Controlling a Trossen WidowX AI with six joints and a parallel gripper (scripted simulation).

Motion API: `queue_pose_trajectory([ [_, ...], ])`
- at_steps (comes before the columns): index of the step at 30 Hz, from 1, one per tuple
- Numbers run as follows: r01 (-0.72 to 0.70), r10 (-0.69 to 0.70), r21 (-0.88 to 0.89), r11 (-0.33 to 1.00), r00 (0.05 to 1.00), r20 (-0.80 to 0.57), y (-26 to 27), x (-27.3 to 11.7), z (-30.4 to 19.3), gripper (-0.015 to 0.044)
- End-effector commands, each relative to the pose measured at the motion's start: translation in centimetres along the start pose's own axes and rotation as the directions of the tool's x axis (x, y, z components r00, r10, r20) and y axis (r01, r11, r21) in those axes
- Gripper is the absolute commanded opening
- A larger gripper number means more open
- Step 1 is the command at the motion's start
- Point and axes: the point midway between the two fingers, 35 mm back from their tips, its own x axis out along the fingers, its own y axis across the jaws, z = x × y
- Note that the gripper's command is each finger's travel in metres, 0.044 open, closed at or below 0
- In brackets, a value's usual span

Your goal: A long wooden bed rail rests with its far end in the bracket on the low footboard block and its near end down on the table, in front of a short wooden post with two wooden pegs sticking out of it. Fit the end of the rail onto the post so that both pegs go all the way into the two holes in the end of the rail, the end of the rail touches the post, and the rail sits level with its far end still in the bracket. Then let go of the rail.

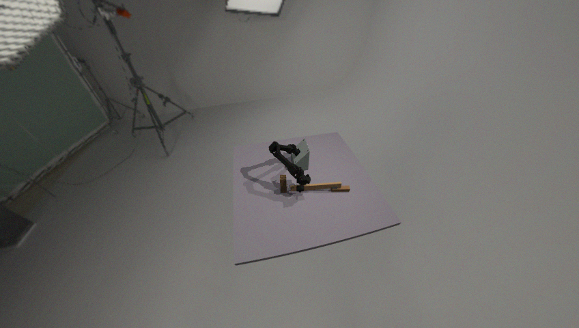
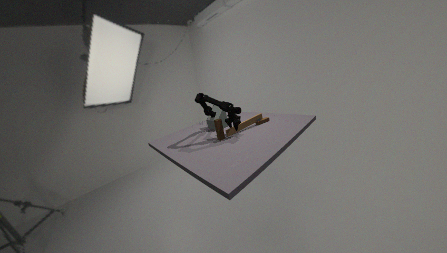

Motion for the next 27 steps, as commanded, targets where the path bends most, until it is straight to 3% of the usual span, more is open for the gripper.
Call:
queue_pose_trajectory([
  [1, -0.01, 0.01, -0.01, 1.0, 1.0, -0.007, 0.3, 1.0, 0.0, 0.044],
  [10, -0.01, 0.01, -0.01, 1.0, 1.0, -0.009, 0.4, 2.2, -0.1, 0.044],
  [24, -0.01, 0.01, -0.01, 1.0, 1.0, -0.009, 0.4, 2.2, -0.1, 0.0072],
  [27, -0.01, 0.01, -0.01, 1.0, 1.0, -0.009, 0.4, 2.2, -0.1, 0.0053],
])
